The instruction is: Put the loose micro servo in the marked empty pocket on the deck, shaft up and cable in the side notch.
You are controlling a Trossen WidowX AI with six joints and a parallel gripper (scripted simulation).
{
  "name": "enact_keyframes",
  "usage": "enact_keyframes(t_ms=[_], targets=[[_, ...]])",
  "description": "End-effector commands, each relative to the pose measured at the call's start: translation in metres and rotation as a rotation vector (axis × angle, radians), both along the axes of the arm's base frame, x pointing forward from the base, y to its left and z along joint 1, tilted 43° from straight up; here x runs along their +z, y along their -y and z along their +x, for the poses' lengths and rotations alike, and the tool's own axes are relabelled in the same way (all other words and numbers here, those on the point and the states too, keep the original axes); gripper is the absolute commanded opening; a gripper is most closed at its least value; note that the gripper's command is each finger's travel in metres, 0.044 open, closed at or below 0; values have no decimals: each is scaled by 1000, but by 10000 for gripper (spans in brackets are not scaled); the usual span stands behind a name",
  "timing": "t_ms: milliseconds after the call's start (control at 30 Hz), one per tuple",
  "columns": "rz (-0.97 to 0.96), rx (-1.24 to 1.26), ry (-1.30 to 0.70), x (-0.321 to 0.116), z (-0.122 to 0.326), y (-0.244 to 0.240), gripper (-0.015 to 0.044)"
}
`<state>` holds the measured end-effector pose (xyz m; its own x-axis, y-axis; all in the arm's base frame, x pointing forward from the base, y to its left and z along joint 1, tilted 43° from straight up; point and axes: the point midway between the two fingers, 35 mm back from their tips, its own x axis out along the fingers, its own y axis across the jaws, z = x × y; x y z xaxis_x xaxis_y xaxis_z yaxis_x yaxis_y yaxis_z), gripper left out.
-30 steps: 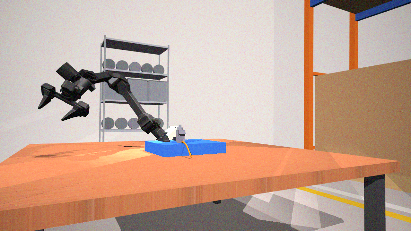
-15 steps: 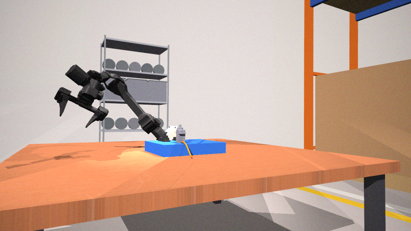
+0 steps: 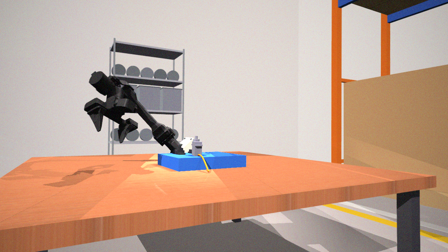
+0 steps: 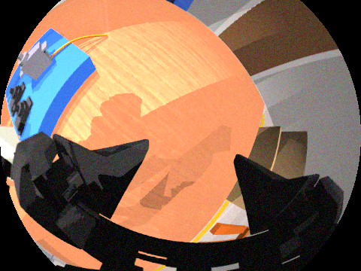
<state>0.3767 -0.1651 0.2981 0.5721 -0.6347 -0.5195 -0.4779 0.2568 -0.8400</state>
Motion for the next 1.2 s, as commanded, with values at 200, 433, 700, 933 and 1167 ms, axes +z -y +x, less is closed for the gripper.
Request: enact_keyframes(t_ms=[200,433,700,933,1167], targets=[[-47,156,-241,-39,15,-37,440],[-87,283,-423,-69,20,-67,440],[-140,425,-615,-98,21,-99,440],[-199,561,-794,-122,17,-127,440],[-267,700,-972,-143,10,-153,440]])
